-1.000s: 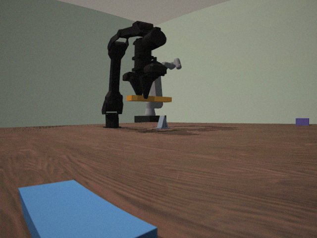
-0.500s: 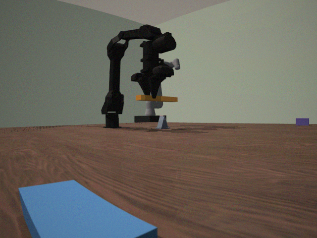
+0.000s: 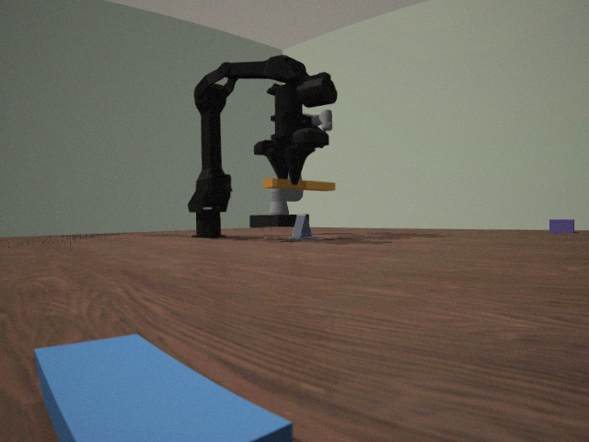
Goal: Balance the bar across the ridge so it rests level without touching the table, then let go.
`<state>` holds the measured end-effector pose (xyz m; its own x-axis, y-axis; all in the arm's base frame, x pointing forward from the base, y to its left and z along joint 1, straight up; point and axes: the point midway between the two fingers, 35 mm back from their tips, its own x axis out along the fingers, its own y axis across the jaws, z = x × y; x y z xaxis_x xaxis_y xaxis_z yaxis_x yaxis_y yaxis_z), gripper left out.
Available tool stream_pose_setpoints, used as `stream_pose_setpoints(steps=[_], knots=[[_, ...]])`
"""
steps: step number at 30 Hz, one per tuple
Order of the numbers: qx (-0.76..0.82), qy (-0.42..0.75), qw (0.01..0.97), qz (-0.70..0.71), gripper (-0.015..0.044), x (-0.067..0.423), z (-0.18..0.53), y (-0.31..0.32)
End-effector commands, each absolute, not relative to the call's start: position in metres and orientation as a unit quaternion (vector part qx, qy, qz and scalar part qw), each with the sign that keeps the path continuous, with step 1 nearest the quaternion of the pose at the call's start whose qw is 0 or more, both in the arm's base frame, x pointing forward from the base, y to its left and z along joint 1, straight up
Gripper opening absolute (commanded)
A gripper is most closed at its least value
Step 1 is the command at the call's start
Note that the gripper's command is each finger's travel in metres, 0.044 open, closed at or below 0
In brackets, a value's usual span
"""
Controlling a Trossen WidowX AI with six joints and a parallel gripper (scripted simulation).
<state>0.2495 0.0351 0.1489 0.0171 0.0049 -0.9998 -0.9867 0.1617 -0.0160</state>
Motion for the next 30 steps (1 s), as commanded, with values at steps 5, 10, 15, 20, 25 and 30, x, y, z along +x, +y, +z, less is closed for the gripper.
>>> stream_pose_setpoints(steps=[5,10,15,20,25,30], knots=[[-0.459,0.534,0.547,0.453,0.0000,0.230,0.149,0.057],[-0.459,0.535,0.547,0.453,0.0000,0.227,0.147,0.060],[-0.458,0.535,0.547,0.453,0.0000,0.227,0.140,0.061],[-0.458,0.535,0.547,0.453,0.0000,0.227,0.132,0.062],[-0.458,0.535,0.547,0.453,0.0000,0.228,0.123,0.062],[-0.458,0.535,0.547,0.453,0.0000,0.228,0.115,0.061]])
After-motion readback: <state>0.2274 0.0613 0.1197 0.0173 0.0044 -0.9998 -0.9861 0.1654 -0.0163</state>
